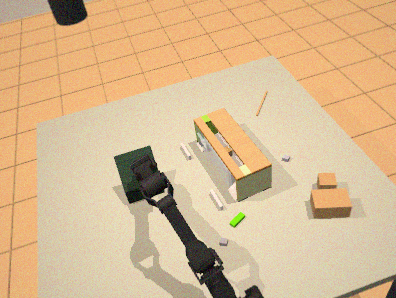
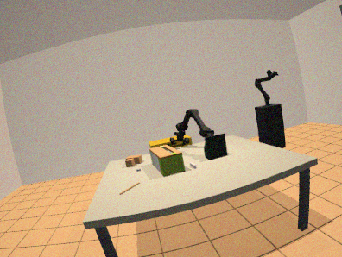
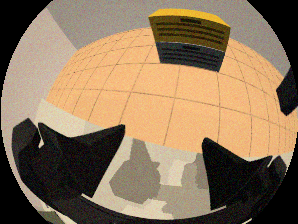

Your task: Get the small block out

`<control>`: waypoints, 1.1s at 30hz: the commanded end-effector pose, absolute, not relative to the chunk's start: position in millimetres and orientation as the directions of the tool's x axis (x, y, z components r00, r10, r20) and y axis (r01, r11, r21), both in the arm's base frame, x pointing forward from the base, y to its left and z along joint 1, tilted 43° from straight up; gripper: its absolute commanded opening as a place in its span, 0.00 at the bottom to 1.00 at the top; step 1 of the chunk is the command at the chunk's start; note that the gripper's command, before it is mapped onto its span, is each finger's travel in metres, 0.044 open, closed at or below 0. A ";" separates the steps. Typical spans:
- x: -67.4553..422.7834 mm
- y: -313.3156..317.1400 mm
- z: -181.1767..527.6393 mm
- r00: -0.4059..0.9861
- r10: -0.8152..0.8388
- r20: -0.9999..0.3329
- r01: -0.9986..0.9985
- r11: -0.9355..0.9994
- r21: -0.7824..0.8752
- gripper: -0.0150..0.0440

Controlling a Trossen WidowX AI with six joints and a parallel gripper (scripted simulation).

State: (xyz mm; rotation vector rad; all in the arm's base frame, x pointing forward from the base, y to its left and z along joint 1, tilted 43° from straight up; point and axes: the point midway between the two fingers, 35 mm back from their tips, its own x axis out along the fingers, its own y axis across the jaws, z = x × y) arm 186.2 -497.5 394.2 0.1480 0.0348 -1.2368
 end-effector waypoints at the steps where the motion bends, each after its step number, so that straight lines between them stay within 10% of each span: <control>1: 238.6 -466.9 375.0 0.400 -0.897 -0.189 0.915 0.401 0.037 0.93; 17: 399.2 -254.9 278.0 0.580 -0.587 -0.565 0.552 0.793 -0.258 0.93; 33: 409.5 -43.8 184.3 0.468 -0.390 -0.793 -0.141 0.853 -0.502 0.93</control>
